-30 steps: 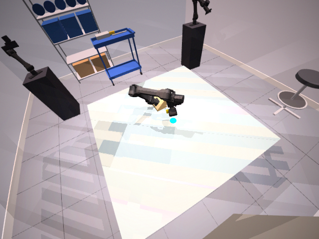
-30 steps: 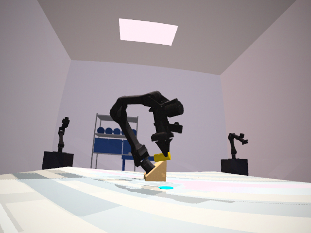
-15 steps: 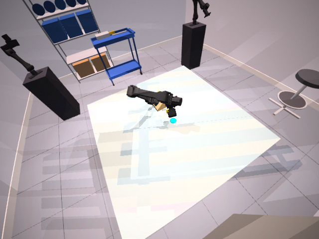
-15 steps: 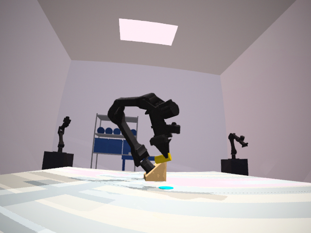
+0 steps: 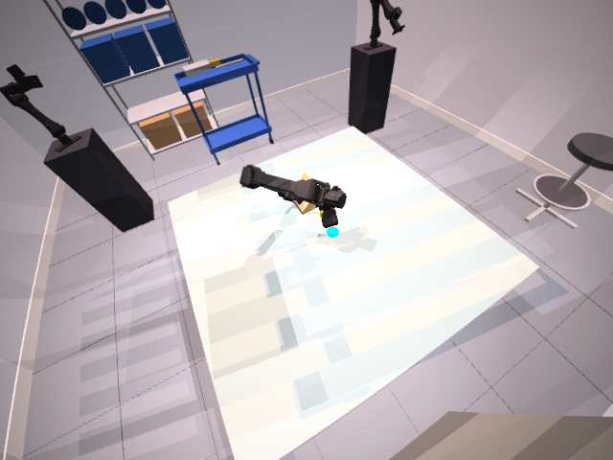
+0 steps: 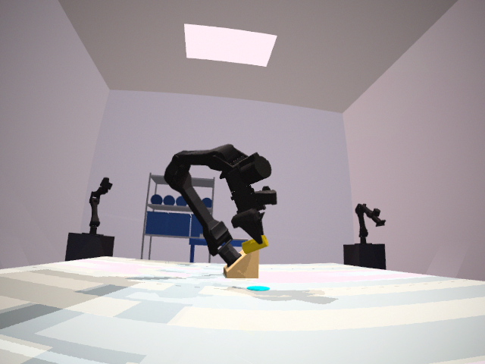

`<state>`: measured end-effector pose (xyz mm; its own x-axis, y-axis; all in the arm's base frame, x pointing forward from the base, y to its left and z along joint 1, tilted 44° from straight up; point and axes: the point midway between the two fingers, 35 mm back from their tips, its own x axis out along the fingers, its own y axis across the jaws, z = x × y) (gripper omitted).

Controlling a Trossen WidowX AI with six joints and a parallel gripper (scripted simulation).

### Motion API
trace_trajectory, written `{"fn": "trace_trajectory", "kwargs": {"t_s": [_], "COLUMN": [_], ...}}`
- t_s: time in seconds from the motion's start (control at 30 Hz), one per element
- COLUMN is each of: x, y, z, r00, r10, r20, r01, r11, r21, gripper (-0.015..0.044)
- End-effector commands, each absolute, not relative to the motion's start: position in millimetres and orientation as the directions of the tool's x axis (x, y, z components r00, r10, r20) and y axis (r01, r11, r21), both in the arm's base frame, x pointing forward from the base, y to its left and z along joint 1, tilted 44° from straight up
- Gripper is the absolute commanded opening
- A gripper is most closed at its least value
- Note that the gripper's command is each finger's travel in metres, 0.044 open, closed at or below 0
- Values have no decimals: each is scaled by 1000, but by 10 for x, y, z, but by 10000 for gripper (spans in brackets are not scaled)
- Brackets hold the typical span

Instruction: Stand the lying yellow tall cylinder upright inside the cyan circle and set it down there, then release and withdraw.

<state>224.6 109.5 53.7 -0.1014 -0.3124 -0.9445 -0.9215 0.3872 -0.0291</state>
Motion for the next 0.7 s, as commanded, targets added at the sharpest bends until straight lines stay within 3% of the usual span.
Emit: {"fn": "trace_trajectory", "kwargs": {"t_s": [0.0, 0.67], "x": [2230, 2215], "y": [1093, 1073], "z": [536, 513], "r00": [-102, -98], "r10": [-282, -138], "r20": [-954, -986], "r01": [-922, -920], "r11": [386, 390], "r21": [-16, 37], "gripper": [105, 105]}}
